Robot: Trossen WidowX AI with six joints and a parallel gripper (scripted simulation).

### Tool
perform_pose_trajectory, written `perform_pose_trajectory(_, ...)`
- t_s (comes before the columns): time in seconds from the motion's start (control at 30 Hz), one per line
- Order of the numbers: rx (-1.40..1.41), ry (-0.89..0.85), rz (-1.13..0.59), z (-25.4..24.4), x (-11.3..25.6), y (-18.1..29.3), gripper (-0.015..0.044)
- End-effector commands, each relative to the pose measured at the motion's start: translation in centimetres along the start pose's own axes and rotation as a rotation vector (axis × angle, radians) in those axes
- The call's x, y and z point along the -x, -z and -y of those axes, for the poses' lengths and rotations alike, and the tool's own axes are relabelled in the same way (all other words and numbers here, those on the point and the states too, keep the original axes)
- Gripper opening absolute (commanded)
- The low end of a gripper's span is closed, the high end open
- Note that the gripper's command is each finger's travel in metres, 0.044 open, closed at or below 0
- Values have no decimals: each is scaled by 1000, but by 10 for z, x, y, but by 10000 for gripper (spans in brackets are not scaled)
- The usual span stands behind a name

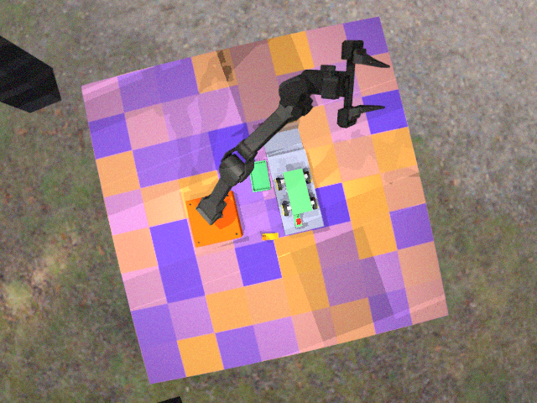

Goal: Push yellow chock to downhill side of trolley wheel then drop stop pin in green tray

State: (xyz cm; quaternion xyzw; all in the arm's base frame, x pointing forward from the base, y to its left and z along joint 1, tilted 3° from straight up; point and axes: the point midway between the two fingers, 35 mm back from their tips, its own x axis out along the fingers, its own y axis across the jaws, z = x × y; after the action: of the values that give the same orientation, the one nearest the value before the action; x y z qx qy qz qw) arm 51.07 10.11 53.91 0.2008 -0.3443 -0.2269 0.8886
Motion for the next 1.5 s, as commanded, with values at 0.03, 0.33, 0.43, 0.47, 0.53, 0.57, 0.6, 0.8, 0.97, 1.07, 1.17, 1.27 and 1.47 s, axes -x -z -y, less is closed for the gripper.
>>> perform_pose_trajectory(0.03, 53, -4, -9, 4, -4, 3, 348)
perform_pose_trajectory(0.33, 727, -63, -183, 80, -48, 46, 190)
perform_pose_trajectory(0.43, 945, -87, -271, 116, -56, 62, 190)
perform_pose_trajectory(0.47, 1015, -97, -303, 129, -58, 66, 190)
perform_pose_trajectory(0.53, 1150, -118, -372, 156, -61, 75, 190)
perform_pose_trajectory(0.57, 1215, -130, -409, 170, -61, 80, 190)
perform_pose_trajectory(0.6, 1278, -144, -447, 184, -61, 83, 190)
perform_pose_trajectory(0.8, 1613, -250, -706, 275, -46, 100, 190)
perform_pose_trajectory(0.97, 1819, -380, -956, 351, -16, 104, 190)
perform_pose_trajectory(1.07, 1904, -479, -1116, 395, 10, 102, 190)
perform_pose_trajectory(1.17, 1954, -595, -1279, 435, 41, 96, 190)
perform_pose_trajectory(1.27, 1967, -725, -1441, 470, 77, 88, 190)
perform_pose_trajectory(1.47, 1876, -1023, -1732, 524, 159, 65, 190)
